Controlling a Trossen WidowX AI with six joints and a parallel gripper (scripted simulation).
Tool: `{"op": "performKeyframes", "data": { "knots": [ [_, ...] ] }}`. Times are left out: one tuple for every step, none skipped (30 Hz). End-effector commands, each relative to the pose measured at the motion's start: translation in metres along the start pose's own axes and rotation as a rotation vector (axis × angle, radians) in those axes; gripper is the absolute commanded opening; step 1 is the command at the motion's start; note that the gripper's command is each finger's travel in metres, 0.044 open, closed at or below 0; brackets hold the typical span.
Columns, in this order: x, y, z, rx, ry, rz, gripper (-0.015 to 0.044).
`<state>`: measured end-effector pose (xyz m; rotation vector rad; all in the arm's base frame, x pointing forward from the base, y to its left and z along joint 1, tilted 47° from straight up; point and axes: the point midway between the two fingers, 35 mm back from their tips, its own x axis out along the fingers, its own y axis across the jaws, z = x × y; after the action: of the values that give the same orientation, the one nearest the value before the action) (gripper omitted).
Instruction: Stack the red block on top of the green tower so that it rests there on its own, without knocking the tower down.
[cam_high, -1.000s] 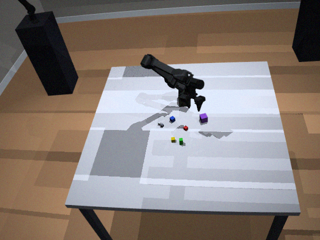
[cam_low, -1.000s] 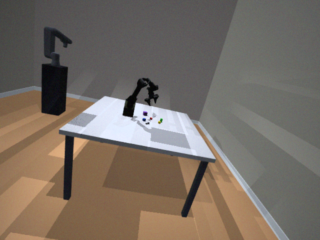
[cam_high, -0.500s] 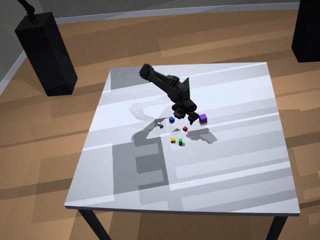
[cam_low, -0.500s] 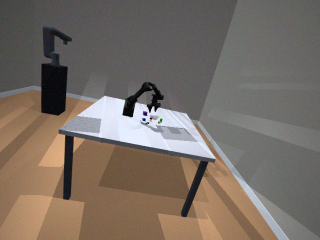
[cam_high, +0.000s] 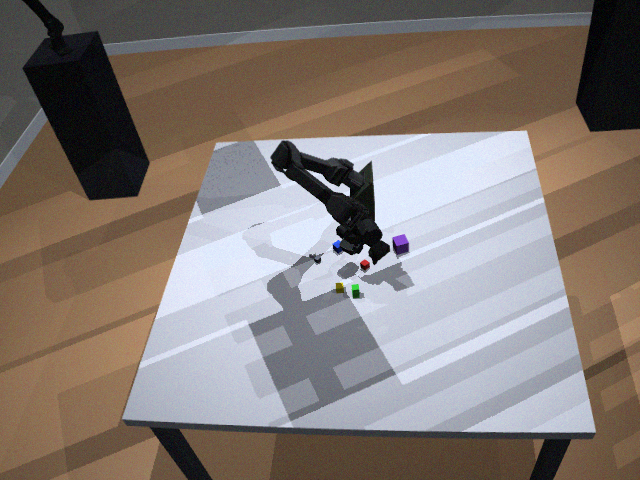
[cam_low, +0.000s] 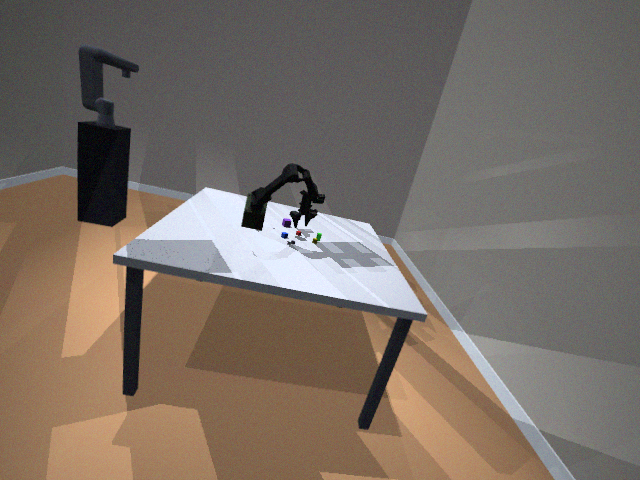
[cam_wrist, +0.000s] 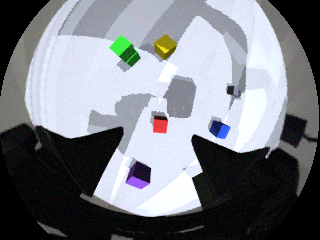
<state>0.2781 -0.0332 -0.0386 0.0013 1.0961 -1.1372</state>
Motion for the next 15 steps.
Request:
{"op": "performKeyframes", "data": {
  "knots": [
    [0.012, -0.003, -0.001, -0.011, -0.002, -0.011, 0.0440],
    [0.012, -0.003, -0.001, -0.011, -0.002, -0.011, 0.0440],
    [0.013, -0.003, -0.001, -0.011, -0.002, -0.011, 0.0440],
    [0.013, -0.003, -0.001, -0.011, -0.002, -0.011, 0.0440],
    [0.014, -0.003, -0.001, -0.011, -0.002, -0.011, 0.0440],
    [0.015, -0.003, -0.001, -0.011, -0.002, -0.011, 0.0440],
    [0.016, -0.003, -0.001, -0.011, -0.002, -0.011, 0.0440],
    [0.018, -0.003, -0.001, -0.011, -0.002, -0.011, 0.0440],
    [0.019, -0.003, -0.001, -0.011, -0.002, -0.011, 0.0440],
    [0.021, -0.003, -0.001, -0.011, -0.002, -0.011, 0.0440],
    [0.023, -0.003, -0.001, -0.011, -0.002, -0.011, 0.0440],
    [0.025, -0.003, -0.001, -0.011, -0.002, -0.011, 0.0440],
    [0.026, -0.003, -0.001, -0.011, -0.002, -0.011, 0.0440],
    [0.028, -0.003, -0.001, -0.011, -0.002, -0.011, 0.0440],
    [0.030, -0.003, -0.001, -0.011, -0.002, -0.011, 0.0440]
  ]
}}
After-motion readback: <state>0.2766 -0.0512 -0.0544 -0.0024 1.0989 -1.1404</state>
